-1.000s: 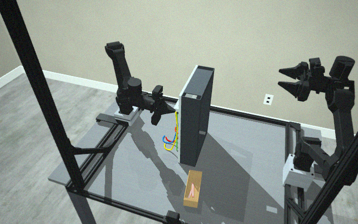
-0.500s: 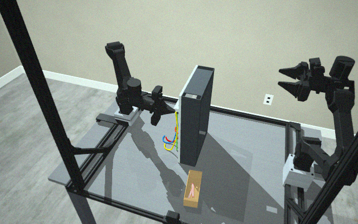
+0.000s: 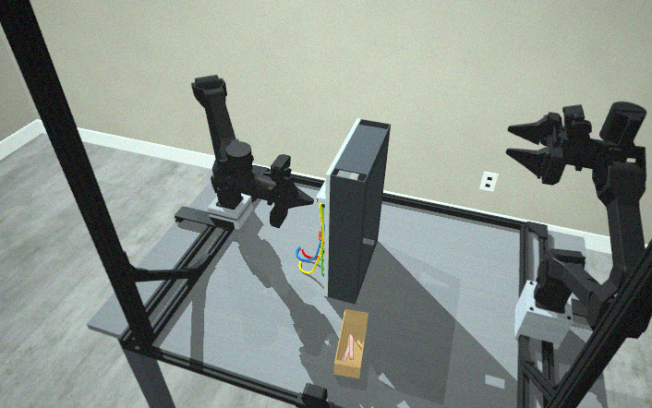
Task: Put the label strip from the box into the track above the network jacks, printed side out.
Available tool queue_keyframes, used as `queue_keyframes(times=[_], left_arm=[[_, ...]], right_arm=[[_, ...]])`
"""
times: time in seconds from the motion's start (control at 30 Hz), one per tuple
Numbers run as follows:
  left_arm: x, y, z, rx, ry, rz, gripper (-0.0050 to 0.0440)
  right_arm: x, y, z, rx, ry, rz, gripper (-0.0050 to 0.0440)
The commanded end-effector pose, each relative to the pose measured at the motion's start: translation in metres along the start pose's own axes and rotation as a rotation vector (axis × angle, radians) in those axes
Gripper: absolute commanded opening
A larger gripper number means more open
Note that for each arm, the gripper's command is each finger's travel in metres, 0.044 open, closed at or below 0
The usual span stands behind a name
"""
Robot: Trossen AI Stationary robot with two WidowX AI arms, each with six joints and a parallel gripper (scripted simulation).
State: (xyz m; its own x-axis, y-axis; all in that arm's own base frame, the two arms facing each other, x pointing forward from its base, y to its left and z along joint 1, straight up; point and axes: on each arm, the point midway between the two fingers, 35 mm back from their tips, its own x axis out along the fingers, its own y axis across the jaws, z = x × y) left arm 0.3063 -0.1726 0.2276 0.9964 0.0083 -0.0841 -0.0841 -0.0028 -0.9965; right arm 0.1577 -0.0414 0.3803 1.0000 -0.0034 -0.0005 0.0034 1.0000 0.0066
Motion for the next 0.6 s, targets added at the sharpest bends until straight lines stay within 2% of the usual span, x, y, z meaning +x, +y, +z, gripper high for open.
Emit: queue_keyframes(times=[0.0, 0.3, 0.37, 0.5, 0.57], left_arm=[[-0.0002, -0.0067, -0.0003, -0.014, 0.001, -0.012, 0.0048], [-0.0002, -0.0067, -0.0003, -0.014, 0.001, -0.012, 0.0264], [-0.0002, -0.0067, -0.0003, -0.014, 0.001, -0.012, 0.0264], [-0.0002, -0.0067, -0.0003, -0.014, 0.001, -0.012, 0.0360], [-0.0002, -0.0067, -0.0003, -0.014, 0.001, -0.012, 0.0375]], right_arm=[[-0.0001, 0.0006, 0.0029, -0.006, -0.001, 0.000, 0.0440], [-0.0001, 0.0006, 0.0029, -0.006, -0.001, 0.000, 0.0440], [-0.0001, 0.0006, 0.0029, -0.006, -0.001, 0.000, 0.0440], [-0.0001, 0.0006, 0.0029, -0.006, -0.001, 0.000, 0.0440], [-0.0001, 0.0006, 0.0029, -0.006, -0.001, 0.000, 0.0440]])
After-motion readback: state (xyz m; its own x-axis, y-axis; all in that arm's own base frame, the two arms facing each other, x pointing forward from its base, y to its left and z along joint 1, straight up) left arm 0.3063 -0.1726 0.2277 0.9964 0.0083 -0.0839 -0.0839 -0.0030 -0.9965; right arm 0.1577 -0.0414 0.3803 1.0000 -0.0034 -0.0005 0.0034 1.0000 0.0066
